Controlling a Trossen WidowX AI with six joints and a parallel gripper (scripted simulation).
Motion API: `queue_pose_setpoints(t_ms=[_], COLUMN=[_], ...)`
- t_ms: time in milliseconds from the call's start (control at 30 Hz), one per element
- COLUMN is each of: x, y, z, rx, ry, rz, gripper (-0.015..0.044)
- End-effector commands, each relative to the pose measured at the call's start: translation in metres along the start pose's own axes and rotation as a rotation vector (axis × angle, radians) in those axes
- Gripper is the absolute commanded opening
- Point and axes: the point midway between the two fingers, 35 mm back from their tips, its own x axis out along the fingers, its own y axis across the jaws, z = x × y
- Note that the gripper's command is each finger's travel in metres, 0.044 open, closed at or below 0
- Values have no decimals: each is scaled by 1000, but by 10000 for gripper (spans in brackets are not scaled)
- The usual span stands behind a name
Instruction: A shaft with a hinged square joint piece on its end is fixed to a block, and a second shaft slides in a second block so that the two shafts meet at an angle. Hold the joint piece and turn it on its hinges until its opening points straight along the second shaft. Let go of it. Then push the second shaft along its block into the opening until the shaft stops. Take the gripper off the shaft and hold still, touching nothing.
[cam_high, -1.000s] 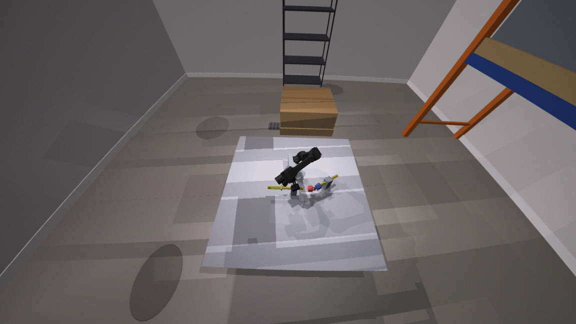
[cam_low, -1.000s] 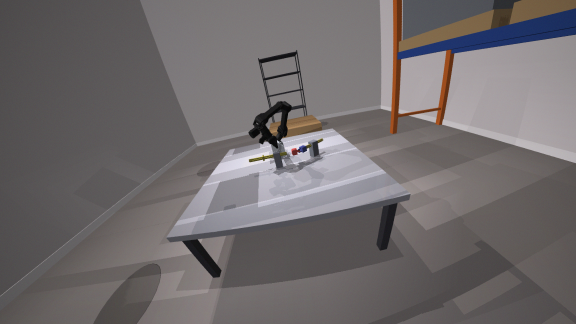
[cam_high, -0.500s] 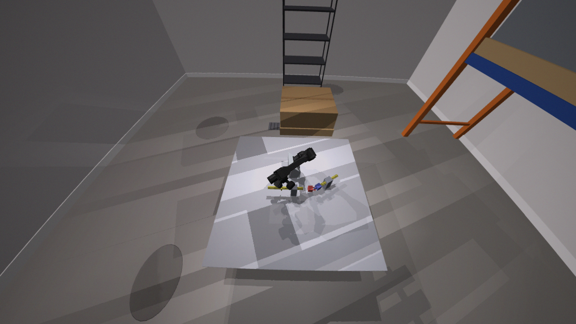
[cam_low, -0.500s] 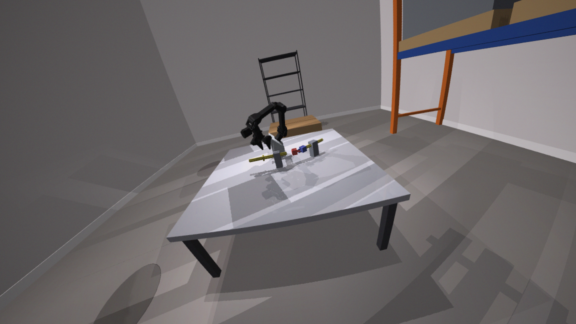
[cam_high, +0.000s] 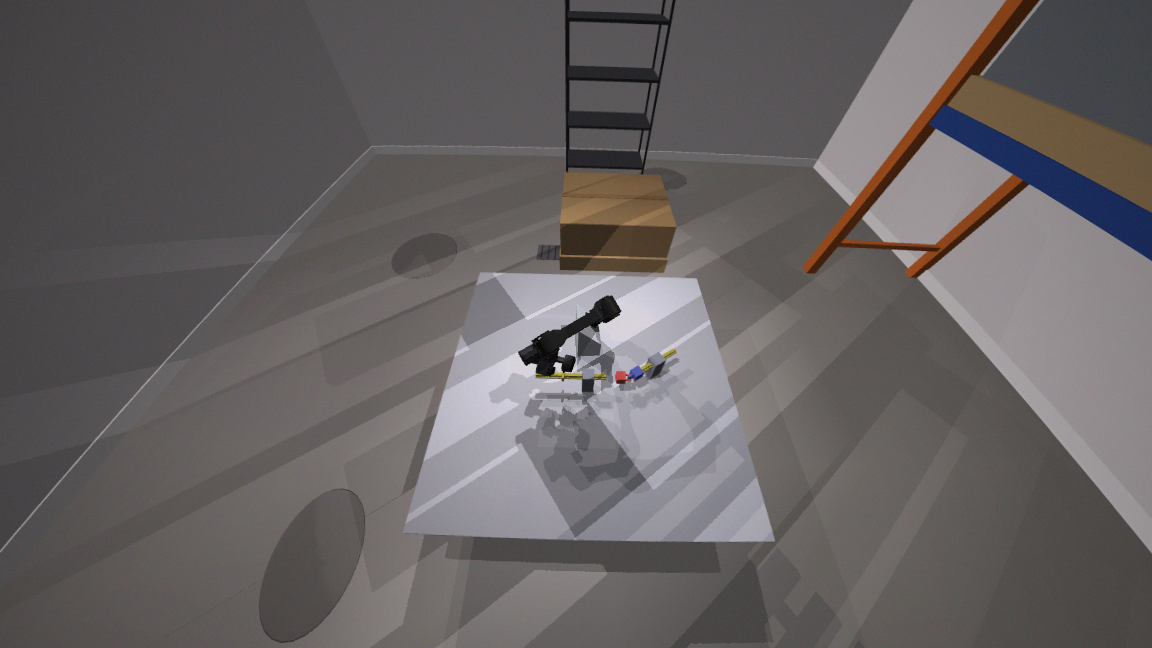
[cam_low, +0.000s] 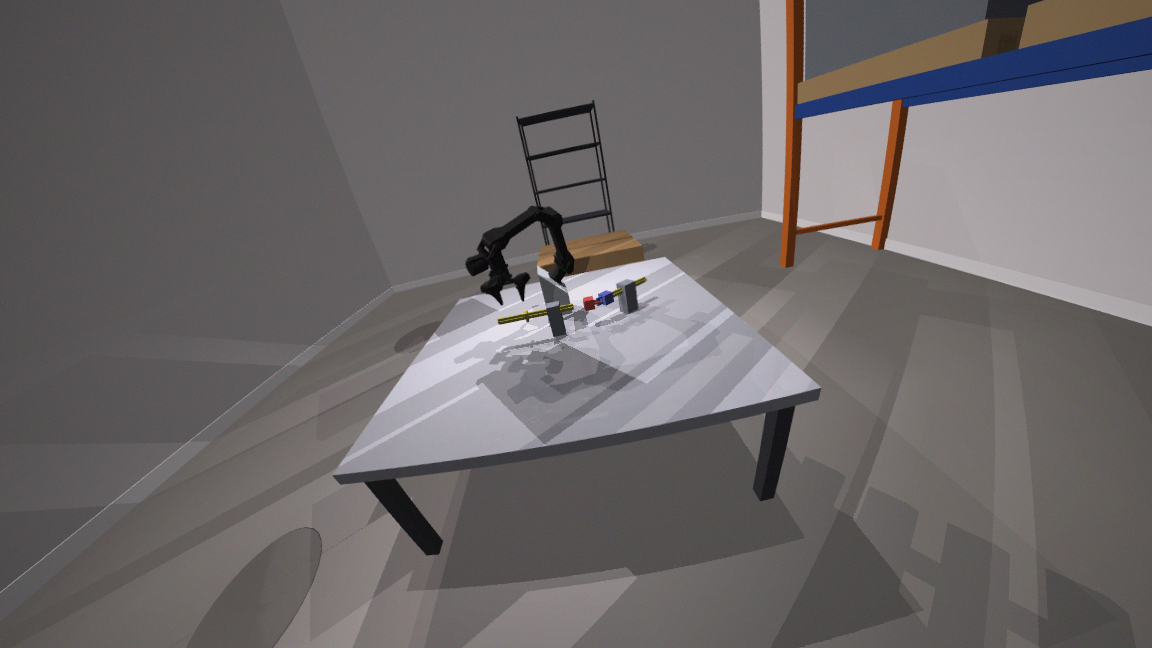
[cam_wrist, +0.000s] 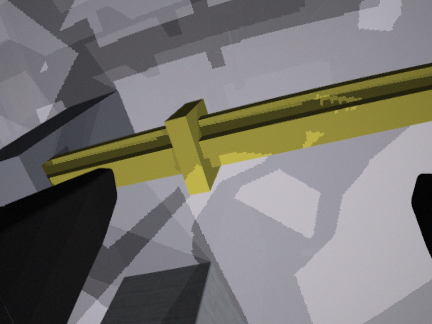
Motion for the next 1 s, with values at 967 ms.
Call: queue_pose_setpoints(t_ms=[967], x=[19], y=[-48], z=[10], rx=[248], ry=[-14], rz=[-90], gripper=[440])
